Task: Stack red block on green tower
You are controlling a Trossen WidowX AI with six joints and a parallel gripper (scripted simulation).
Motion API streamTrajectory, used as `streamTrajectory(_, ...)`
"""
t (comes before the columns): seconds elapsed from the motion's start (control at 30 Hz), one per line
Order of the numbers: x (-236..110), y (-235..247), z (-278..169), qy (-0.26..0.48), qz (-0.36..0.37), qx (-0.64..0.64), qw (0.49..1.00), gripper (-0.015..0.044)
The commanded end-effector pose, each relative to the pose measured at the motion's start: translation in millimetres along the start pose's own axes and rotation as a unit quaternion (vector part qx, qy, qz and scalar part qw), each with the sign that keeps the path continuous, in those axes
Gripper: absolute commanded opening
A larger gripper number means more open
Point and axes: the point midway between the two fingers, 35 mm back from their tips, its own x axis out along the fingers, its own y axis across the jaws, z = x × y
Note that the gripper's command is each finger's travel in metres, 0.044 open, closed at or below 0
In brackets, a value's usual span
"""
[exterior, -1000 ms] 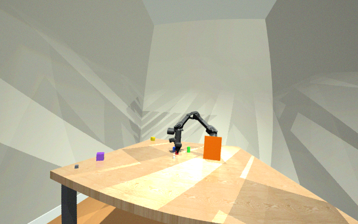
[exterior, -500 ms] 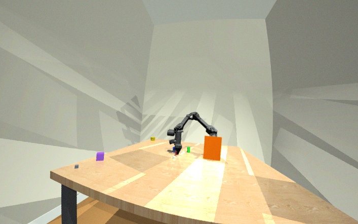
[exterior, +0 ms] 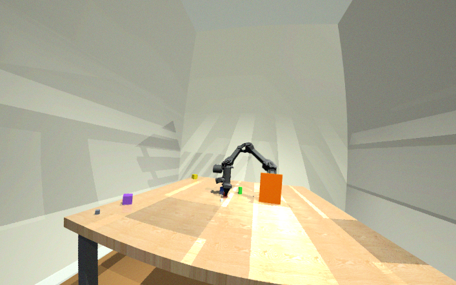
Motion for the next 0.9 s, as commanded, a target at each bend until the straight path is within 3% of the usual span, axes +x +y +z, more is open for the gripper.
streamTrajectory(0.0, 0, 0, 0, 0.0, -0.001, -0.002, 1.0, 0.0151)
streamTrajectory(0.07, 0, 0, 0, 0.0, -0.001, -0.002, 1.0, 0.0099)
streamTrajectory(0.3, 0, 0, 0, 0.0, -0.001, -0.002, 1.0, 0.0052)
streamTrajectory(0.37, -3, 0, 0, 0.0, -0.001, -0.002, 1.0, 0.0)
streamTrajectory(0.87, -74, 1, 1, -0.001, 0.0, -0.002, 1.0, 0.0)
